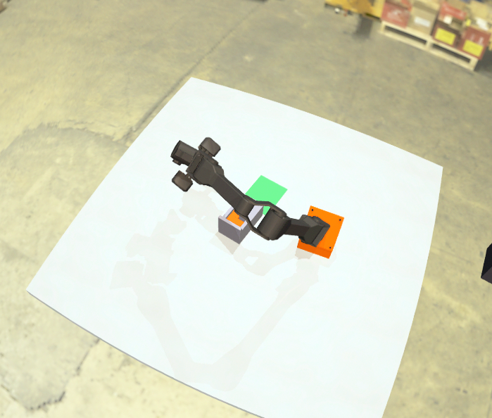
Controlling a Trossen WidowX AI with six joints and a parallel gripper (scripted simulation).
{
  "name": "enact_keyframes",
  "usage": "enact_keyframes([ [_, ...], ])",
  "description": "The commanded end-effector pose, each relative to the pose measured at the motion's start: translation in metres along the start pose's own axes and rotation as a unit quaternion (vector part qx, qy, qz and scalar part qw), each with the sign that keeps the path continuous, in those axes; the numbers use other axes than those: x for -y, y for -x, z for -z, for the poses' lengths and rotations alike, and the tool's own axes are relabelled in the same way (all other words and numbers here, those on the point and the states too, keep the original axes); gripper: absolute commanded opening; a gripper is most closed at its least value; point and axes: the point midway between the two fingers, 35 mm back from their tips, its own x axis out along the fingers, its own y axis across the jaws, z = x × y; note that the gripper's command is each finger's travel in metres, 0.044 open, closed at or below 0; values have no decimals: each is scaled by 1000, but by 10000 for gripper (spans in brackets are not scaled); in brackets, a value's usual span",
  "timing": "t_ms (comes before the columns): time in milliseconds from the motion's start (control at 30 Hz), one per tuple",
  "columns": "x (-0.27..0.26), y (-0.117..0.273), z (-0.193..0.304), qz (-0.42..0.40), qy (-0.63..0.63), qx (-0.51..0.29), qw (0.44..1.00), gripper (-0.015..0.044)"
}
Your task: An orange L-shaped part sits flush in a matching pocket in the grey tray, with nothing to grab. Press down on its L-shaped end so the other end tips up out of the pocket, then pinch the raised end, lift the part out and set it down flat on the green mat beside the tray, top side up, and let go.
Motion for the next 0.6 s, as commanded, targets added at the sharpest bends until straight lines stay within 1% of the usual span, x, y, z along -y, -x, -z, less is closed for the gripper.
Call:
enact_keyframes([
  [0,0,0,2,-1,2,-5,1000,374],
  [100,-1,7,30,-21,11,-63,998,295],
  [167,-5,20,65,-51,16,-134,990,242],
  [233,-13,42,105,-98,13,-214,972,190],
  [300,-26,71,140,-152,-1,-284,947,180],
  [367,-34,88,155,-184,-14,-317,930,180],
  [433,-37,95,160,-196,-19,-327,924,180],
  [567,-37,95,160,-196,-19,-327,924,180],
])
